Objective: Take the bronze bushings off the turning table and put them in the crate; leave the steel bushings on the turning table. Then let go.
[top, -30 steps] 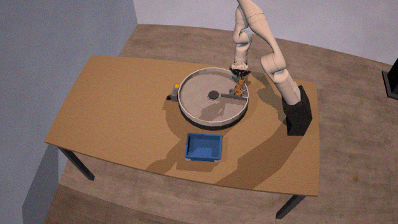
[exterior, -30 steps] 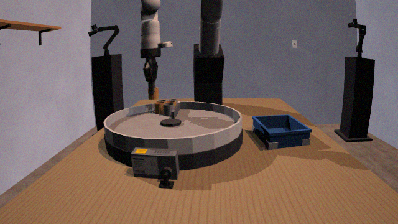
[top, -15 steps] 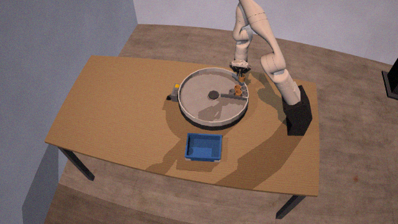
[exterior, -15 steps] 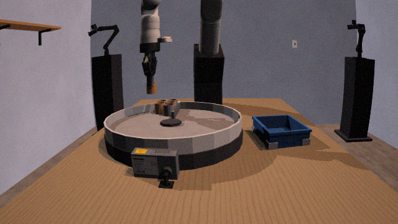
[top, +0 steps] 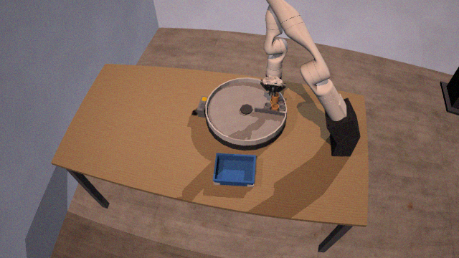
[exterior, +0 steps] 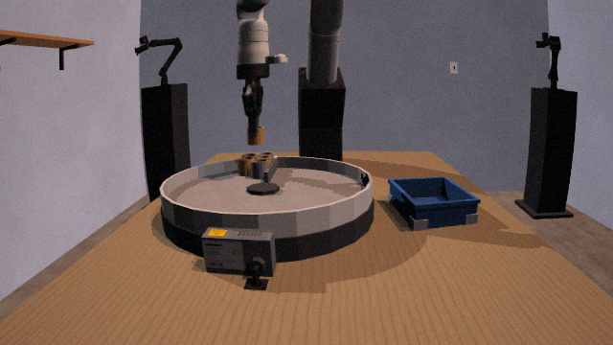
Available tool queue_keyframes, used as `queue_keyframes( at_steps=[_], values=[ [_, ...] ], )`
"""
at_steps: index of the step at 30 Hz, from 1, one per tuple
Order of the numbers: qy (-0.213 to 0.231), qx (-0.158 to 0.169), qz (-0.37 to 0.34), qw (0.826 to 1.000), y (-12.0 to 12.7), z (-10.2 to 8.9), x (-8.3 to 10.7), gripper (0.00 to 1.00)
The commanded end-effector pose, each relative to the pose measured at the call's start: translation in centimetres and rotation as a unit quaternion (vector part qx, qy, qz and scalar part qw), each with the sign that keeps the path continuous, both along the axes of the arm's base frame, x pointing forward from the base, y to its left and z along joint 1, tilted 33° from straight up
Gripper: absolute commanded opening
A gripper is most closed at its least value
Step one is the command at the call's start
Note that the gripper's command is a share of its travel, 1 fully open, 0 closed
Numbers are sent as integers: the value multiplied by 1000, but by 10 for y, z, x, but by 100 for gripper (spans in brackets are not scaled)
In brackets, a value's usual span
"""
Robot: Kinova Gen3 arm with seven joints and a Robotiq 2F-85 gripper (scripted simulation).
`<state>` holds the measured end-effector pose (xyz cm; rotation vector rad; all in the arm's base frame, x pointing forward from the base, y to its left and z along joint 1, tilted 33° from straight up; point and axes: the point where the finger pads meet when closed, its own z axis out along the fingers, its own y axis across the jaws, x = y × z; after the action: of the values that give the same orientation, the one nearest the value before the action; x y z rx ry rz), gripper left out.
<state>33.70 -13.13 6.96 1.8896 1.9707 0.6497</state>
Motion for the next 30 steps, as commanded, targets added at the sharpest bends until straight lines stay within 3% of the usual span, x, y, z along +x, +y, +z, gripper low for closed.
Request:
queue_keyframes(
  at_steps=[1,6,18,19,23,30],
  values=[
    [0,-1,1,1000,0,0,0,0],
    [0,0,0,1000,57,12,8,0],
    [0,0,0,1000,57,12,8,0],
    [-9,-4,-5,1000,63,18,21,0],
    [-9,-4,-5,1000,109,28,28,0],
    [-9,-4,-5,1000,109,28,28,0]
  ],
)
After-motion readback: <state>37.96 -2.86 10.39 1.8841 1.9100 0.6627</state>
